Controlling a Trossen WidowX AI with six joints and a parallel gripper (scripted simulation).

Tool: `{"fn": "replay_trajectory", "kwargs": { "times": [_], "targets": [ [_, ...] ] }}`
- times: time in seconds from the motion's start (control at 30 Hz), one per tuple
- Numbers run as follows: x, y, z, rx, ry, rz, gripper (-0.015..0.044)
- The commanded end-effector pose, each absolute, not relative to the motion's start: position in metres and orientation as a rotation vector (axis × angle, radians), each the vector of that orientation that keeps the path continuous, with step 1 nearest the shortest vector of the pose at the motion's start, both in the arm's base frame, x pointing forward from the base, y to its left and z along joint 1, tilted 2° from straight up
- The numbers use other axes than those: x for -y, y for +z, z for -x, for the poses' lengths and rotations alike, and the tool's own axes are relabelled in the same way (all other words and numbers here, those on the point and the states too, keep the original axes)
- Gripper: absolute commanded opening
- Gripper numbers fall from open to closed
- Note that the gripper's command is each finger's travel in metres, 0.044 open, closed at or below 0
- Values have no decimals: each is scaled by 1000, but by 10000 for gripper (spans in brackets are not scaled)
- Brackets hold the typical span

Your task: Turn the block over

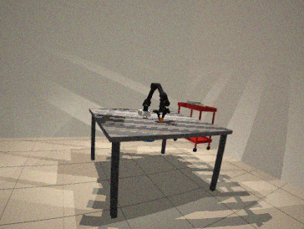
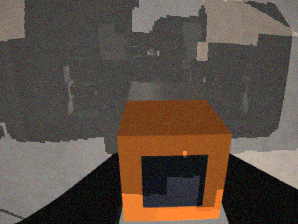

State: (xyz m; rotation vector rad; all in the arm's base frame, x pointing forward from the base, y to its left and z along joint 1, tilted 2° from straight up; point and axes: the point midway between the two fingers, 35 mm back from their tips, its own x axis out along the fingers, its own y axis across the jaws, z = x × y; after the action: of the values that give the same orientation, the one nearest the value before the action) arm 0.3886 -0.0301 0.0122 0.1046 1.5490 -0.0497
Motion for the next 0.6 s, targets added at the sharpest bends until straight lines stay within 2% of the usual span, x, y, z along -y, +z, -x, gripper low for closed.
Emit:
{"fn": "replay_trajectory", "kwargs": {
  "times": [0.0, 0.3, 0.4, 0.57],
  "targets": [
    [30, 12, -389, -1549, -54, -106, 124],
    [30, 12, -389, -1549, -54, -106, 64],
    [31, 23, -389, -1549, -54, -106, 0],
    [31, 42, -388, -1549, -54, -106, 0]
  ]
}}
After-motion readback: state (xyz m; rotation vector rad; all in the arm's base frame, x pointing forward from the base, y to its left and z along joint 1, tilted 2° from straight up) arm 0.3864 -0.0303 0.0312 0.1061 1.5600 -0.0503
